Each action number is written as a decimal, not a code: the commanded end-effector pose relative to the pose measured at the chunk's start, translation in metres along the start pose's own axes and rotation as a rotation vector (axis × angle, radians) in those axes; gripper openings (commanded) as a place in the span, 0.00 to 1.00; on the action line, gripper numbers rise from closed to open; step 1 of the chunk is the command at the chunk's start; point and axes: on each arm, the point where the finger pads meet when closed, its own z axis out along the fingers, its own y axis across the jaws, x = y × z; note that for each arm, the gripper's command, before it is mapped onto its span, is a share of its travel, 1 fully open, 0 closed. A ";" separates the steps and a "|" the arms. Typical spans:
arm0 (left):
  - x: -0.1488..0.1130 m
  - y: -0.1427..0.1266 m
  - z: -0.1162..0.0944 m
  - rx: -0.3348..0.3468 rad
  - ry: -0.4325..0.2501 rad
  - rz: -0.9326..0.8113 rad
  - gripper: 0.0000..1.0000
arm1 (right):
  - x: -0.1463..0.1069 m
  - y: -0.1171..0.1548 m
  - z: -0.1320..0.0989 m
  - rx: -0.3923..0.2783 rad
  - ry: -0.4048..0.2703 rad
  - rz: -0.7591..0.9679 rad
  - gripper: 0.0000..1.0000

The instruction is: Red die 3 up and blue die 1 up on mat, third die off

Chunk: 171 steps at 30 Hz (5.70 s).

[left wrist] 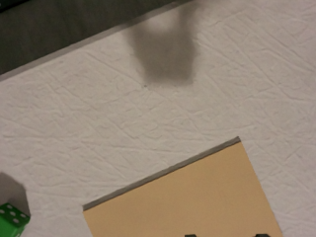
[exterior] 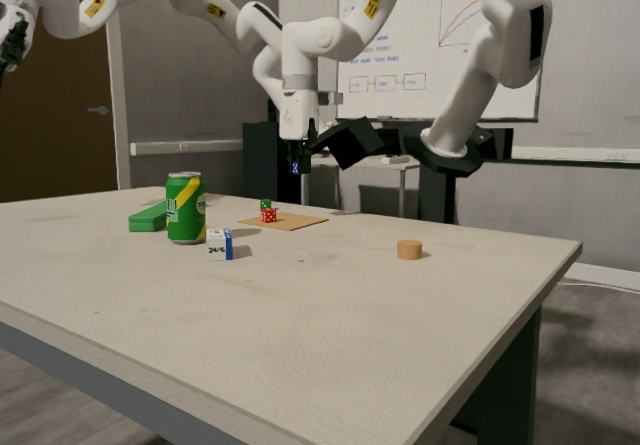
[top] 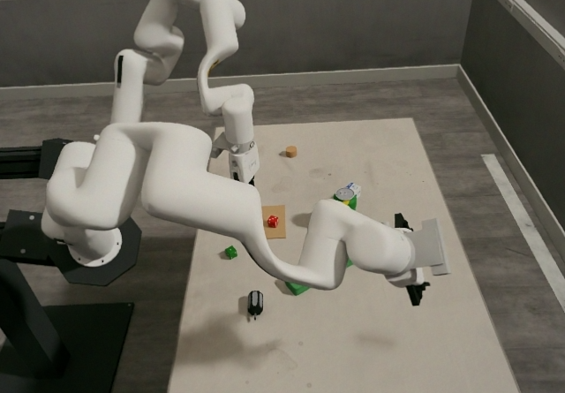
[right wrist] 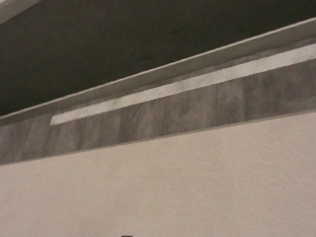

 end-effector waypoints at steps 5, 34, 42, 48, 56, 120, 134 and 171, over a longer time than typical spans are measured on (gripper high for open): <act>-0.001 0.000 0.006 0.001 -0.003 0.000 0.22 | 0.002 -0.001 -0.002 -0.001 0.005 -0.002 1.00; -0.002 0.000 0.094 0.001 -0.003 0.000 0.22 | 0.002 -0.001 -0.002 -0.001 0.005 -0.002 1.00; -0.002 0.000 0.094 0.001 -0.003 0.000 0.22 | 0.002 -0.001 -0.002 -0.001 0.005 -0.002 1.00; -0.002 0.000 0.094 0.001 -0.003 0.000 0.22 | 0.002 -0.001 -0.002 -0.001 0.005 -0.002 1.00; -0.002 0.000 0.094 0.001 -0.003 0.000 0.22 | 0.002 -0.001 -0.002 -0.001 0.005 -0.002 1.00; -0.003 -0.001 0.098 0.001 -0.003 -0.001 0.22 | 0.002 -0.001 -0.002 -0.001 0.005 -0.002 1.00; -0.003 -0.001 0.098 0.001 -0.003 -0.001 0.22 | 0.002 -0.001 -0.002 -0.001 0.005 -0.002 1.00; -0.003 -0.001 0.098 0.001 -0.003 -0.001 0.22 | 0.002 -0.001 -0.002 -0.001 0.005 -0.002 1.00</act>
